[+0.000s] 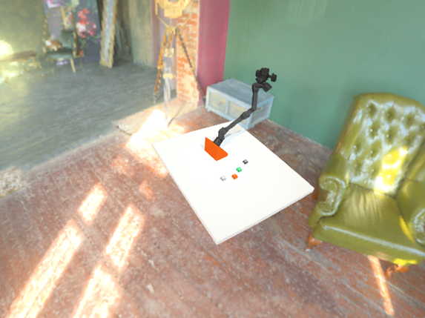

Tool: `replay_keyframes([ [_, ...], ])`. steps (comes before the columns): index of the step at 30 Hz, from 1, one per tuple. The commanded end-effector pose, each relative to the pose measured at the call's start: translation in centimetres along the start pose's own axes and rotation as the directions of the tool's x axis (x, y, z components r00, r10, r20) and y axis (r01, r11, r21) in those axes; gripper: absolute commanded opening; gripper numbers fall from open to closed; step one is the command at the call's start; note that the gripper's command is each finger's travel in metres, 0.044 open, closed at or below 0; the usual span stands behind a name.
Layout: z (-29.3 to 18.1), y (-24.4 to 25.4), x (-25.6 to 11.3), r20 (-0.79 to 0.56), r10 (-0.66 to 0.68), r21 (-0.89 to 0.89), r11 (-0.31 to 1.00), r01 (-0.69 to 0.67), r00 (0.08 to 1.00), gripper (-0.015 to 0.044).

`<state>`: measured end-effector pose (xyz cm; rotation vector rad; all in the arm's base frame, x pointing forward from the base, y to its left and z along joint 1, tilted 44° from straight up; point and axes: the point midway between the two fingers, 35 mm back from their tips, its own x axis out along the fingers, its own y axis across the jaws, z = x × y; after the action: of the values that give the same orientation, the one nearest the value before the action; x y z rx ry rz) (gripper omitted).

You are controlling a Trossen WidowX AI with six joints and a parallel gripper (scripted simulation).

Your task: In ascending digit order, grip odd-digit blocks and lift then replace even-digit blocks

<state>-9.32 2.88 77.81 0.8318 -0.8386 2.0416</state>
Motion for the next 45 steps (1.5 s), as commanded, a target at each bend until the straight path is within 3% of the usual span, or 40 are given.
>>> replay_keyframes([
  [1,0.2,0.2,0.0,0.006,0.005,0.001,1.0,-0.005,1.0,0.04],
  [10,9.2,9.6,-4.3,0.304,0.249,0.019,0.963,-0.267,0.919,0.04],
  [17,17.0,16.3,-11.4,0.539,0.404,-0.02,0.884,-0.468,0.739,0.04],
  [25,24.7,21.4,-23.5,0.751,0.513,-0.131,0.733,-0.668,0.416,0.04],
  [32,28.9,22.9,-35.6,0.843,0.531,-0.28,0.569,-0.773,0.085,0.04],
  [39,30.5,21.9,-48.5,0.837,0.482,-0.471,0.388,-0.792,-0.261,0.04],
  [45,29.6,19.4,-59.5,0.746,0.396,-0.647,0.237,-0.725,-0.536,0.04],
])
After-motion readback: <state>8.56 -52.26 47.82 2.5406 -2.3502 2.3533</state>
